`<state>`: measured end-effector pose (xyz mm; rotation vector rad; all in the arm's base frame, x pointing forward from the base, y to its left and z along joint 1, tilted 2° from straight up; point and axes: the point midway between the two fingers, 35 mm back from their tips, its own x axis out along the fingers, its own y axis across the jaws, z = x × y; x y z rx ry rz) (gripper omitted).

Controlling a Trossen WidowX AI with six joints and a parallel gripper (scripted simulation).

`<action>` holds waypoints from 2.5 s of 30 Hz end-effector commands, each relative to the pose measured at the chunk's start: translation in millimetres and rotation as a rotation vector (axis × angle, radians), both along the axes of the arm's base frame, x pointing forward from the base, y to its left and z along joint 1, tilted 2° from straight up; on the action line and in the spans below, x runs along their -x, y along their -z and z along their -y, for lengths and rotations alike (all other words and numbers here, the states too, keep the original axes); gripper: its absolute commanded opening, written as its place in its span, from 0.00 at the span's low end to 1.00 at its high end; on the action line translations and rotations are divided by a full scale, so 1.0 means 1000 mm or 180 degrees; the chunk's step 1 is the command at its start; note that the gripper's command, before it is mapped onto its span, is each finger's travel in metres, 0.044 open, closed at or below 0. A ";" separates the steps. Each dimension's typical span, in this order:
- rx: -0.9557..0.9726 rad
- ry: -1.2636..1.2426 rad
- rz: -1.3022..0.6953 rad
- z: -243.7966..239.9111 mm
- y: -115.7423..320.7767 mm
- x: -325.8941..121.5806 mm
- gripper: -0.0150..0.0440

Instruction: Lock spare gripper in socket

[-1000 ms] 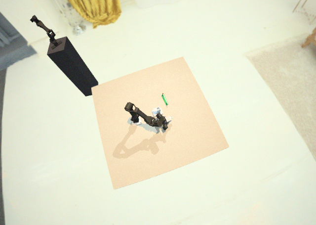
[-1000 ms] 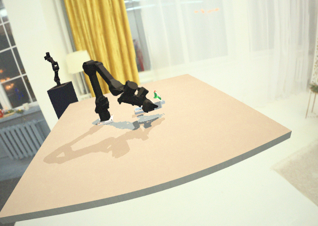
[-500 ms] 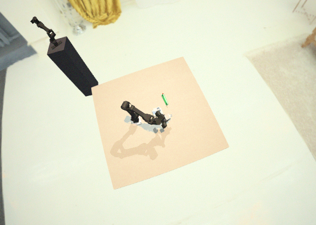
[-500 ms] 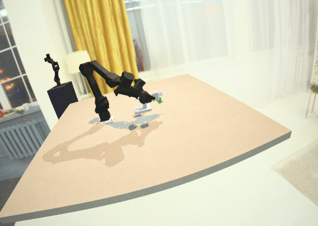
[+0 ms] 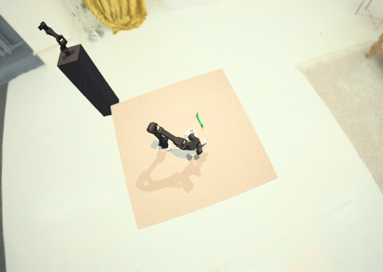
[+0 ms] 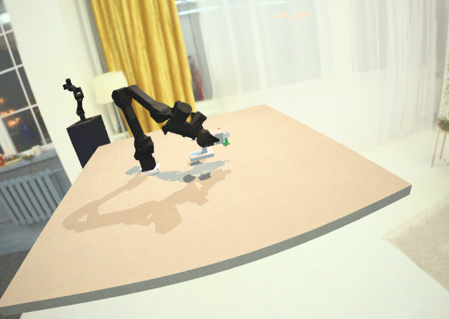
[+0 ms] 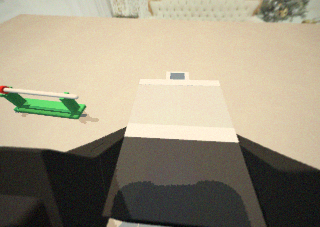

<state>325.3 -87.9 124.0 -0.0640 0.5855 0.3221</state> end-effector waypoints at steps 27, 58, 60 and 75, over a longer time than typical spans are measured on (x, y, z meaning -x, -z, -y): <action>0.1050 -0.0778 -0.0892 -0.061 -0.006 -0.013 0.25; 0.2424 -0.1849 -0.1617 -0.120 -0.031 0.013 0.25; 0.2505 -0.1906 -0.1656 -0.123 -0.032 0.014 0.25; 0.3319 -0.2567 -0.1959 -0.136 -0.055 0.038 0.25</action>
